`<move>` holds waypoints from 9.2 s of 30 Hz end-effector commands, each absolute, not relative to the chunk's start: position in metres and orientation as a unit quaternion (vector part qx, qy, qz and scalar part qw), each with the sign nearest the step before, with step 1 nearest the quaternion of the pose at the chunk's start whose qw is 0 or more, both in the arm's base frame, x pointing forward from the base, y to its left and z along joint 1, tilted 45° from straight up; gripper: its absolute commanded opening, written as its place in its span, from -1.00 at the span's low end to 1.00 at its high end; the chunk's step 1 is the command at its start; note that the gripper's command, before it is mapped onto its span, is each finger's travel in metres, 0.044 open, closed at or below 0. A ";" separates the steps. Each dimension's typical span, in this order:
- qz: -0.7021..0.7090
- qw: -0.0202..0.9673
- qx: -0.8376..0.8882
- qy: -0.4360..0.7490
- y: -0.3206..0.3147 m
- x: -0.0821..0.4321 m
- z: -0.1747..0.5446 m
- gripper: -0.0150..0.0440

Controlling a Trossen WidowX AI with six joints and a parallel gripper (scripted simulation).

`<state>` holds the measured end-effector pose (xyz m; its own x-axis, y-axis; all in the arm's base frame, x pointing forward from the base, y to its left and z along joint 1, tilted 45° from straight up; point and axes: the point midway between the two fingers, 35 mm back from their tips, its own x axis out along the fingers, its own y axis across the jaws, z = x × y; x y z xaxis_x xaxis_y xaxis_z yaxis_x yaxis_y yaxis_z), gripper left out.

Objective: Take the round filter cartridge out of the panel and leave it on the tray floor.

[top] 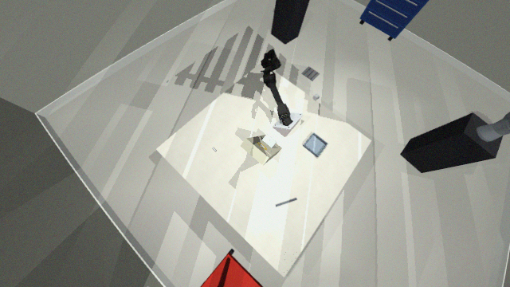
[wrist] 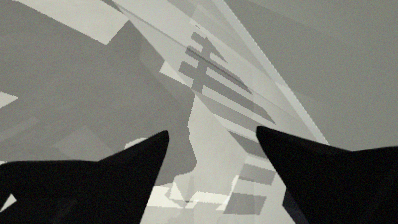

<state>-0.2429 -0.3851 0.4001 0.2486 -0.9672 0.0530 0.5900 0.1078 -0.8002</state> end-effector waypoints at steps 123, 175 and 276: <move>-0.098 0.949 -0.188 0.234 0.190 0.287 0.146 -0.18; -0.099 0.949 -0.189 0.230 0.185 0.302 0.140 -0.18; -0.231 0.813 0.525 0.096 0.180 0.317 0.134 -0.49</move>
<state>0.3121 0.1808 0.1360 0.8775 -0.2778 -0.3909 0.4746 0.3863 0.7909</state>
